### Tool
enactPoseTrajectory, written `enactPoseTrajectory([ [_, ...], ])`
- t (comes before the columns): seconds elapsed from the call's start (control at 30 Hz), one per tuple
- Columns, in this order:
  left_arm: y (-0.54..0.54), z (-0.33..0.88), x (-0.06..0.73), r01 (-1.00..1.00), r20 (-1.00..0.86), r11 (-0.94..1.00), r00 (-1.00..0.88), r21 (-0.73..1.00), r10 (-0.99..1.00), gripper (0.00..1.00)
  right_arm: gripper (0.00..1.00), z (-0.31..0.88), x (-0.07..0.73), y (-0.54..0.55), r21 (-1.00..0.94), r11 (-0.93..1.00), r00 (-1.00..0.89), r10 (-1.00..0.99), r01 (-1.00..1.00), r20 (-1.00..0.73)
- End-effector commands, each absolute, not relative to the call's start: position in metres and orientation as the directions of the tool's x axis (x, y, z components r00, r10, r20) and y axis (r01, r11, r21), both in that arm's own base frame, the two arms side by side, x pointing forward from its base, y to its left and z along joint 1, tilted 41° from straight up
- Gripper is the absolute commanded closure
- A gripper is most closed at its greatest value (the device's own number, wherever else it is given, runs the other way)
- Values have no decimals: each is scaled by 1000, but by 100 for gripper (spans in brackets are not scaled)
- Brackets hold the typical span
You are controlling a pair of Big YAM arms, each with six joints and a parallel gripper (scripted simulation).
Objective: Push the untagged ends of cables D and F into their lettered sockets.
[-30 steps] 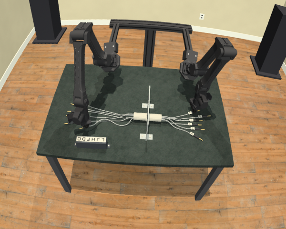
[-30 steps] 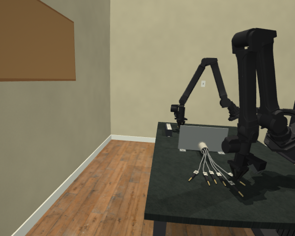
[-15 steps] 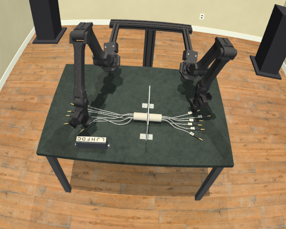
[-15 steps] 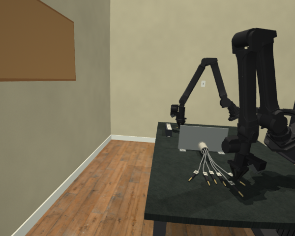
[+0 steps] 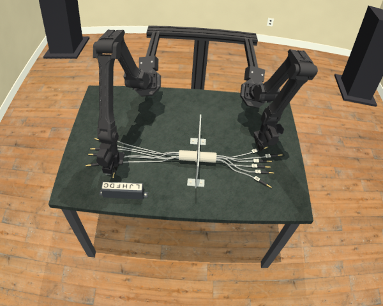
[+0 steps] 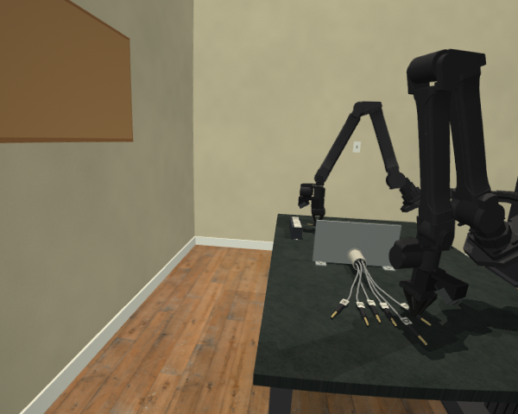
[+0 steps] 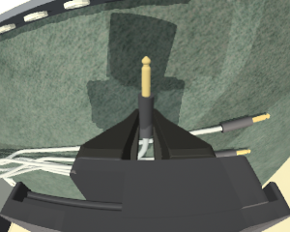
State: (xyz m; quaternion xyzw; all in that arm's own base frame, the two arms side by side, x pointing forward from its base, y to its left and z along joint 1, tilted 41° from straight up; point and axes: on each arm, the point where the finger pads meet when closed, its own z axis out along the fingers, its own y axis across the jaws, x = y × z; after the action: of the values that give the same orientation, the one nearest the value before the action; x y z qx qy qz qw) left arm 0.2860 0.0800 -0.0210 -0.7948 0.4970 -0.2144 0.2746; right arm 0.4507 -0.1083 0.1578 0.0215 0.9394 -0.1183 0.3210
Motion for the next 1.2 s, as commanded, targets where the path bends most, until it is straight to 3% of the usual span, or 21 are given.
enactPoseTrajectory([
  [0.0,80,-22,284,-671,69,-357,415,-650,-907,95,95,172,452,-99,-273,962,-779,-162,12,-606],
  [1.17,80,-22,284,-671,69,-357,415,-650,-907,95,95,179,475,-100,-255,966,-798,-128,34,-590],
])
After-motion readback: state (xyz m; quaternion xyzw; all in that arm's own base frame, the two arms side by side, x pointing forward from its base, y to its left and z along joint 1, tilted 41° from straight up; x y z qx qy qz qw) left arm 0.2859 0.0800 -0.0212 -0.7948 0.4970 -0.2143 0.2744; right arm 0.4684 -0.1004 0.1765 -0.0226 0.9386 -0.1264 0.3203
